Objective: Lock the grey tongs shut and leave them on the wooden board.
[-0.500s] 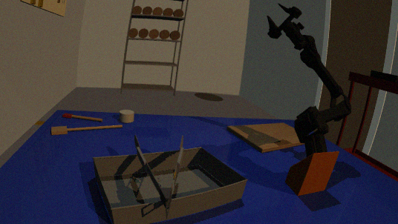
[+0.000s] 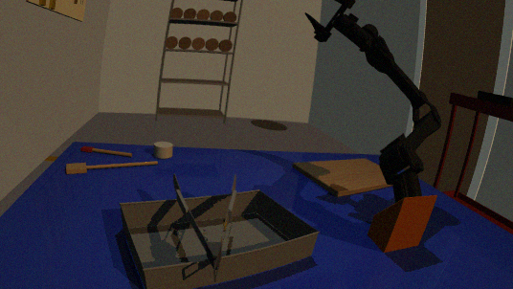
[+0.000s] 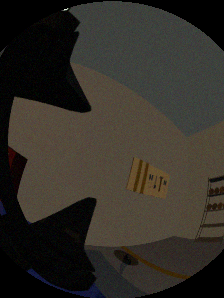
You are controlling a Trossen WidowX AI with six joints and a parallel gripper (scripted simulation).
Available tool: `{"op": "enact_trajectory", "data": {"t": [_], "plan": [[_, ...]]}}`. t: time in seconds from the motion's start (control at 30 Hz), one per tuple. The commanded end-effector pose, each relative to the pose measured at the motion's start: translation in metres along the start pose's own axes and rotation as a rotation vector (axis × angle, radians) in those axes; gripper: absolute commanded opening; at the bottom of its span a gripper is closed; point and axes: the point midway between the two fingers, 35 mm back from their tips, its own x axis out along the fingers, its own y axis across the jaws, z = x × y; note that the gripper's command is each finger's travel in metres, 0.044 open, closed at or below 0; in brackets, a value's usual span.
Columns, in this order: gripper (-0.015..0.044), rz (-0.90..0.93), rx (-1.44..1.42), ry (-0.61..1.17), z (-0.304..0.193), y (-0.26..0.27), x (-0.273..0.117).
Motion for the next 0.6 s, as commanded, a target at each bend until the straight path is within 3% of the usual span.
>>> {"op": "enact_trajectory", "data": {"t": [0.0,0.27,0.57], "plan": [[0.0440,-0.071,0.063,0.125,-0.046,-0.015,0.025],[0.0440,-0.274,0.210,0.400,-0.155,-0.052,0.064],[0.0440,-0.629,0.346,0.697,-0.288,-0.097,0.069]]}}
